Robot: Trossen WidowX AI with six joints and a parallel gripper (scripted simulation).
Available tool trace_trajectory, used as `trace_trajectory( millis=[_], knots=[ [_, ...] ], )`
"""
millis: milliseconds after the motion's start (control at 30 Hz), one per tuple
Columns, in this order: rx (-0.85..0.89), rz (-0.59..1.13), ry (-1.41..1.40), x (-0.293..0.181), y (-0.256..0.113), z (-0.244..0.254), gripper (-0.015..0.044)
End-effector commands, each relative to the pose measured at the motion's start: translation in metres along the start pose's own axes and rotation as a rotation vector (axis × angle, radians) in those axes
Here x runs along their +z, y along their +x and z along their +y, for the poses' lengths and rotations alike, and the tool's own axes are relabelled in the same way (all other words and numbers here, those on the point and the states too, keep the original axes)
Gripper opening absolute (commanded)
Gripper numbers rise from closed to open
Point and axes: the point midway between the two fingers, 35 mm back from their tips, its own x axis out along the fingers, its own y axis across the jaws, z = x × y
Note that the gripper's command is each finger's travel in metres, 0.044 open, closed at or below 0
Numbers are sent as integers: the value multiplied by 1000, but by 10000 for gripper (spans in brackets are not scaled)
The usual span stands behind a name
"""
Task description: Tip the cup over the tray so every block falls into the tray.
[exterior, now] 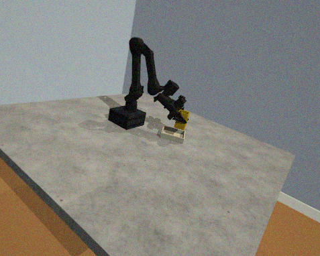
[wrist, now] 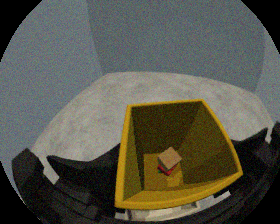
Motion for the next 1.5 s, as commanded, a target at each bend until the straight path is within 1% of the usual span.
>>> trace_trajectory(
  millis=[0,167,1467],
  knots=[
    [4,-8,3,3,1,6,0],
    [5,-8,35,3,1,6,0],
    [8,-6,888,-3,7,7,0]
  ],
)
